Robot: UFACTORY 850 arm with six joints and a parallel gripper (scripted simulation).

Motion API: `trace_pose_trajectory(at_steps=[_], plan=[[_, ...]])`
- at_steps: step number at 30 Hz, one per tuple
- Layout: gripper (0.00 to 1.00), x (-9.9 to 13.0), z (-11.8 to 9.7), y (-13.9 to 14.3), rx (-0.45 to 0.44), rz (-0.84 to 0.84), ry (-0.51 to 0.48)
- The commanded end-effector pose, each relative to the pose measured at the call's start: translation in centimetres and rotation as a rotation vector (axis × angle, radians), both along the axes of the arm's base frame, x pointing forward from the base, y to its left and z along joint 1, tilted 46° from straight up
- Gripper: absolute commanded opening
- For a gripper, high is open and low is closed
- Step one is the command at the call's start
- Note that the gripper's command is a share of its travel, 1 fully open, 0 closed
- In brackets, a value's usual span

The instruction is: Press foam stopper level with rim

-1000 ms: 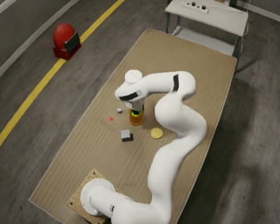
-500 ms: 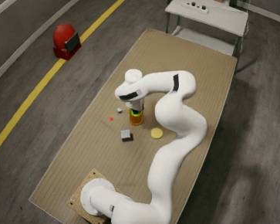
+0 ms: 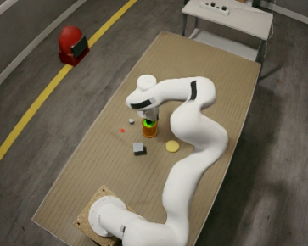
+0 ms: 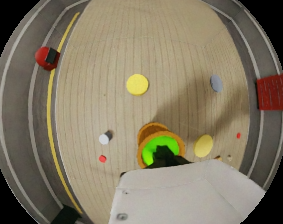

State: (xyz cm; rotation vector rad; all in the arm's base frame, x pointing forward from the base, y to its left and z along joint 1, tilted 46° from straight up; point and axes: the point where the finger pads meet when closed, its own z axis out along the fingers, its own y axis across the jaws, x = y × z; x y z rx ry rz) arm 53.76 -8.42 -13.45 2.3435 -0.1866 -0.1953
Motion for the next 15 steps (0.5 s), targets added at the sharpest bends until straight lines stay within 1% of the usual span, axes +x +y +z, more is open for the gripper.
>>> trace_pose_trajectory(at_steps=[1,15], plan=[[0.0,0.17,0.31,0.31,0.0,0.001,-0.002],[0.0,0.31,0.81,0.8,0.0,0.001,-0.002]])
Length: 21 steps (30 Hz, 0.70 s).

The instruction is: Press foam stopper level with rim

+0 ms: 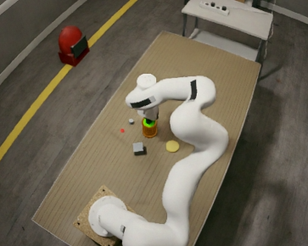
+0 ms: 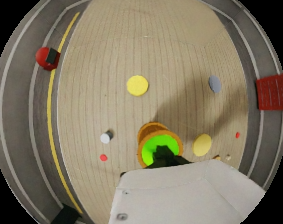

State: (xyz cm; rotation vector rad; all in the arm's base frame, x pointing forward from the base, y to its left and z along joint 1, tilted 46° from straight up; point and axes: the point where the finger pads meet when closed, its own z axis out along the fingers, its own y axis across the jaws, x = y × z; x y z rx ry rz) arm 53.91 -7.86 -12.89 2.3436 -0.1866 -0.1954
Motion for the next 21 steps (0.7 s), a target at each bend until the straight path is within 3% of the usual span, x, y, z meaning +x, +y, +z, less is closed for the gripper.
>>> trace_pose_trajectory(at_steps=[1,21], plan=[[0.0,0.17,0.29,0.28,0.0,0.001,-0.002],[0.0,0.32,0.82,0.81,0.0,0.001,-0.002]])
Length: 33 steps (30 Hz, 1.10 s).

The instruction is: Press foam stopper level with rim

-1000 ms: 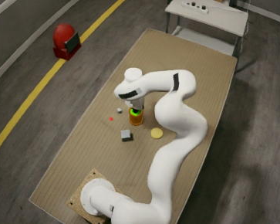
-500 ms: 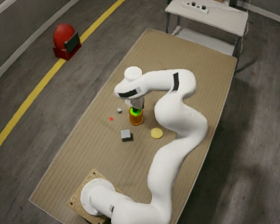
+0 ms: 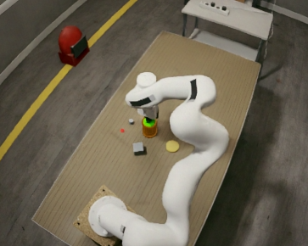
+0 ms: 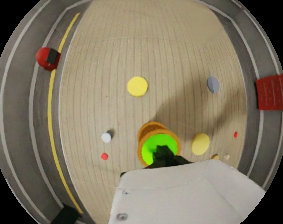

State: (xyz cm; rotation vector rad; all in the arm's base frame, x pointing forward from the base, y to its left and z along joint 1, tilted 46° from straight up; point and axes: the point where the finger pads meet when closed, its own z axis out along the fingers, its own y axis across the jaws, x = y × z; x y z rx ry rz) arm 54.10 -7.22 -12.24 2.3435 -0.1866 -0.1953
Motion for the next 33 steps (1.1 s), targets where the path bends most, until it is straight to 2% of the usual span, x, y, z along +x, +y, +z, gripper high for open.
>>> trace_pose_trajectory(at_steps=[1,33], plan=[[0.0,0.14,0.19,0.19,0.0,0.001,-0.002],[0.0,0.21,0.47,0.47,0.0,0.001,-0.002]])
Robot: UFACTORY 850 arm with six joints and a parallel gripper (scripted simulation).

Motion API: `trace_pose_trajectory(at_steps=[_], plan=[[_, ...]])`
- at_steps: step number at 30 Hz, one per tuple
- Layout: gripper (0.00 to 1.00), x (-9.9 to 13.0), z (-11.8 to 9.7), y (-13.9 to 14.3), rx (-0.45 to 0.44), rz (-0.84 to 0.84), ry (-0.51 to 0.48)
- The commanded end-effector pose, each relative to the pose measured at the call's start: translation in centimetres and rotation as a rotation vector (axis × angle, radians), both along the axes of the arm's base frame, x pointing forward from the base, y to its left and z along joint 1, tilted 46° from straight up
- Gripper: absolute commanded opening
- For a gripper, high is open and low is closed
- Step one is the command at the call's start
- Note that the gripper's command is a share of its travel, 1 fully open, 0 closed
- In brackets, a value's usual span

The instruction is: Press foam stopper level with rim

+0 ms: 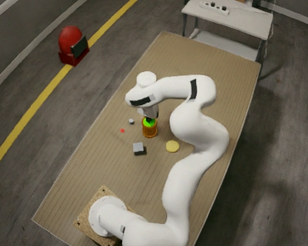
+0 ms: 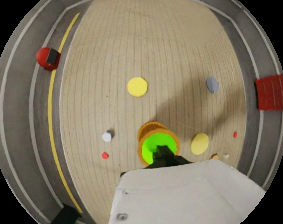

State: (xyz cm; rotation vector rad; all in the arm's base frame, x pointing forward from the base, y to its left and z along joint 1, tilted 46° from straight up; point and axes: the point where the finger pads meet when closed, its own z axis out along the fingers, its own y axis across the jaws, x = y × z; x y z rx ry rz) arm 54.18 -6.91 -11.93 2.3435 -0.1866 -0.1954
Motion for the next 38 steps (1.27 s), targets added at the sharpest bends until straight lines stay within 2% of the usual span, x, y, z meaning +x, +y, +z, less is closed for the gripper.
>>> trace_pose_trajectory(at_steps=[1,16,38], plan=[[0.0,0.2,0.2,0.2,0.0,0.001,-0.002],[0.0,0.8,2.4,2.4,0.0,0.001,-0.002],[0.0,0.8,2.5,2.5,0.0,0.001,-0.002]])
